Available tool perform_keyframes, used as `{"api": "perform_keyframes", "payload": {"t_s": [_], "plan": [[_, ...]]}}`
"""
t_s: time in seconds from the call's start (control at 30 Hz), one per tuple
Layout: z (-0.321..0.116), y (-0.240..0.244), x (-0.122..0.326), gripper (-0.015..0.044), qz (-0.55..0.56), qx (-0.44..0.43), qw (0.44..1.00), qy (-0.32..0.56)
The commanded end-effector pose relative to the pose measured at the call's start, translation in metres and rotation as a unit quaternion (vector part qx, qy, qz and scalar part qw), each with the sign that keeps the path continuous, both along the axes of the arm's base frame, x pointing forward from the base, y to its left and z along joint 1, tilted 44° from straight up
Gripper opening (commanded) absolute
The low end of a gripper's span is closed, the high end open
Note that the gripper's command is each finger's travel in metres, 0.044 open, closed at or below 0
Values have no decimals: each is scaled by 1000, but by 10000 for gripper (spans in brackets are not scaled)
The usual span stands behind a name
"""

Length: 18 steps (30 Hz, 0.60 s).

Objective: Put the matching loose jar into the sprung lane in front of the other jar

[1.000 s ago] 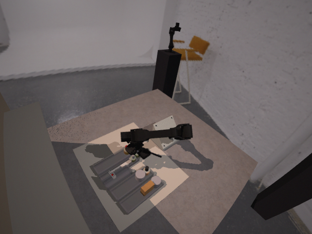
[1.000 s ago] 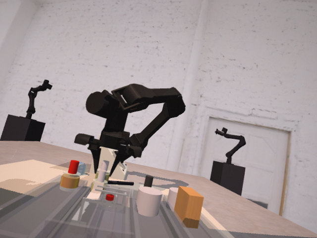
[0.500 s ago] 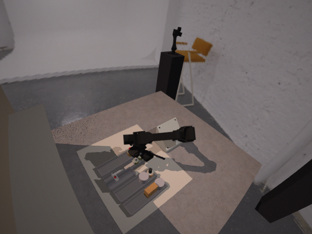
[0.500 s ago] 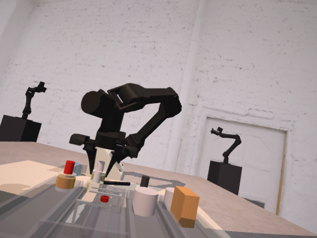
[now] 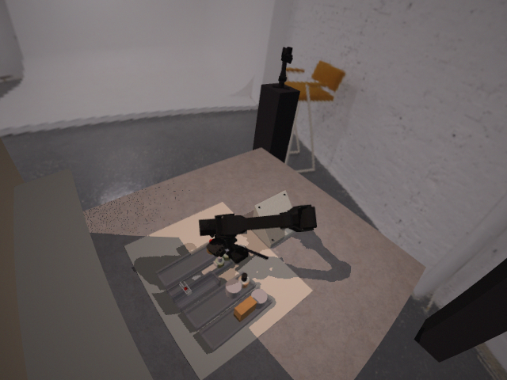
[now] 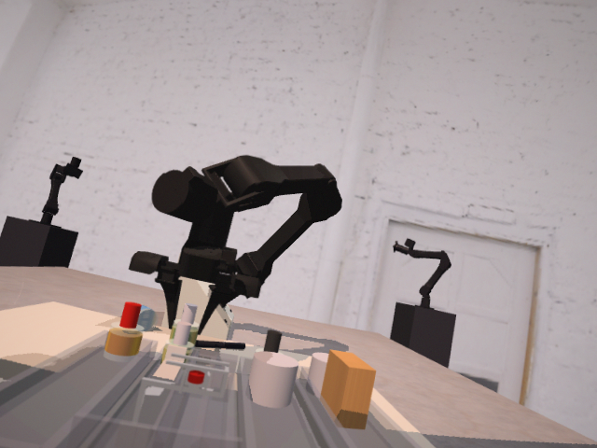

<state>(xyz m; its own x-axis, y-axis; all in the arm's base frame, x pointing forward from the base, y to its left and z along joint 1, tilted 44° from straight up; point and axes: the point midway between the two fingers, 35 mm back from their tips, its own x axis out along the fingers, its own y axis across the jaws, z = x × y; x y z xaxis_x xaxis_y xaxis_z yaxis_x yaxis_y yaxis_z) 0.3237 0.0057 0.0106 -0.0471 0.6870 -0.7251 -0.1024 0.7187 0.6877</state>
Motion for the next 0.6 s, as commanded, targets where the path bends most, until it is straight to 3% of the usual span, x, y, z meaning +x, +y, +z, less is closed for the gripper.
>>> {"api": "perform_keyframes", "payload": {"t_s": [0.0,0.57], "plan": [[4,2,9,0,-2,5,1000,-13],[5,3,16,0,-2,5,1000,-13]]}}
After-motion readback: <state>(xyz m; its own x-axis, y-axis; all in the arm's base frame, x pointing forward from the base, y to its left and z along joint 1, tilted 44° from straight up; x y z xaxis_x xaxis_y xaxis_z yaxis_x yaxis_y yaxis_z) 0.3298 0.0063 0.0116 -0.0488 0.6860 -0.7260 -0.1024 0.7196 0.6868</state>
